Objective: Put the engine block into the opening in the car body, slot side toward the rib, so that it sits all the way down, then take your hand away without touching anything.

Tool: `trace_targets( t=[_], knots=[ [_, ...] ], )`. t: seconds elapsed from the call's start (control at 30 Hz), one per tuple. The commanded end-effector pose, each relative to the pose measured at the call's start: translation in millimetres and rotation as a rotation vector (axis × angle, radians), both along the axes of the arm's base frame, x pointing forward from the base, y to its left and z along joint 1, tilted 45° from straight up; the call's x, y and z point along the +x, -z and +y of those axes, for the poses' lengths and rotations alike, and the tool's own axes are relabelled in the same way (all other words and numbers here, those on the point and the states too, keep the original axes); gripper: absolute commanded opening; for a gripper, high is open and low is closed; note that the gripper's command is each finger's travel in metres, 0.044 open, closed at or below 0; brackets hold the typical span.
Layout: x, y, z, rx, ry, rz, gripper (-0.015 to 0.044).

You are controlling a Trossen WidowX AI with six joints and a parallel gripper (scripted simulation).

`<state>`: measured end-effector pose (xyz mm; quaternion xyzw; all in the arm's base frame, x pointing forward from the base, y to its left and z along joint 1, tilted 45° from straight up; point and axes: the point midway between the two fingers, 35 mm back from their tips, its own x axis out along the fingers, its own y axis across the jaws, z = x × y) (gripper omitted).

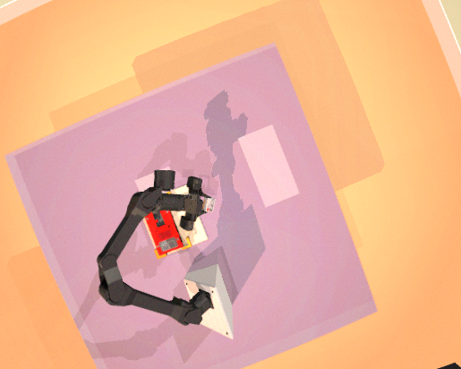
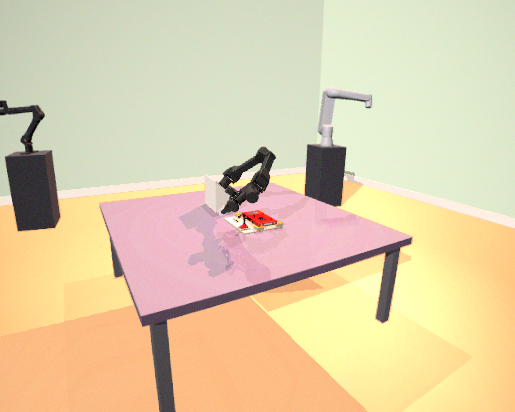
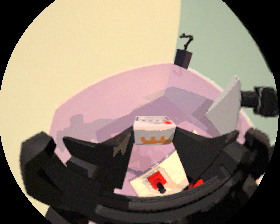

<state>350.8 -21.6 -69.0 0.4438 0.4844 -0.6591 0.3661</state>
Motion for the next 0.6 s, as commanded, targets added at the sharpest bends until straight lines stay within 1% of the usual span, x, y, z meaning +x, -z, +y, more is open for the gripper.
trace_targets(
  t=[0.0, 0.57],
  knots=[
    [-2, 7, 5, -0.005, -0.002, 0.008, 0.0],
    [-4, 24, 22, -0.004, -0.002, 0.009, 0.0]
  ],
)
